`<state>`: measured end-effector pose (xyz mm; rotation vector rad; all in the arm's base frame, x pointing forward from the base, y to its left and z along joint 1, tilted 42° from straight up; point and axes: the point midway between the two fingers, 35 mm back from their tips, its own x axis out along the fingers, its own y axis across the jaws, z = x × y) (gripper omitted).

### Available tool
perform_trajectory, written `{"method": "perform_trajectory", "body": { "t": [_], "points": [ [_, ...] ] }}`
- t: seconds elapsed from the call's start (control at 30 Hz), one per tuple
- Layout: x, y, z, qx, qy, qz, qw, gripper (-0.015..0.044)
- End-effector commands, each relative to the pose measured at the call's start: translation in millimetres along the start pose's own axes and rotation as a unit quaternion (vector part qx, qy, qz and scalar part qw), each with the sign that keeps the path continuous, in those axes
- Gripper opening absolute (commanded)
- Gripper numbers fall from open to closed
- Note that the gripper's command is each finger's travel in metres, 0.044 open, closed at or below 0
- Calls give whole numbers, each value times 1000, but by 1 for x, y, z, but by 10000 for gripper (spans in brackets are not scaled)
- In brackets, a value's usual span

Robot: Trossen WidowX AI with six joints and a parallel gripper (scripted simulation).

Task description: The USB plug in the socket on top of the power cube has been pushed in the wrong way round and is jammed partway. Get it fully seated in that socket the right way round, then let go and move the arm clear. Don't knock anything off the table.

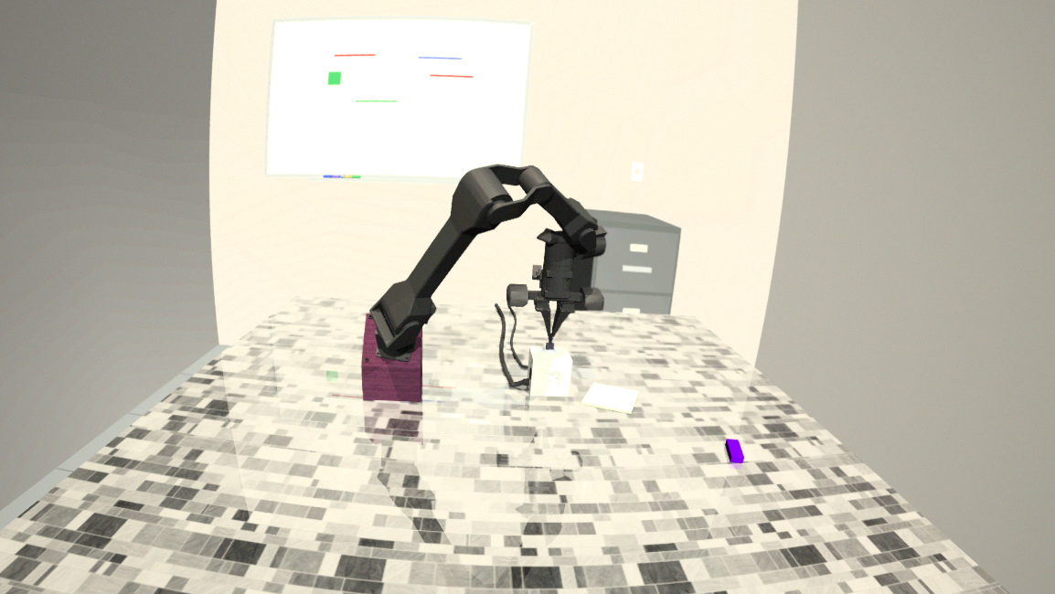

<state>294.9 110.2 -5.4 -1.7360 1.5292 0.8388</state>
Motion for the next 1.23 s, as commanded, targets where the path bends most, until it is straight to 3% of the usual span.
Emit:
{"method": "perform_trajectory", "body": {
  "t": [0.0,0.1,0.23,1.2],
  "points": [
    [2,0,-2,-1,3,1,1000,0],
    [2,0,-2,-1,3,1,1000,0],
    [0,0,0,0,0,0,1000,95],
    [-11,0,1,0,0,0,1000,95]
  ]
}}
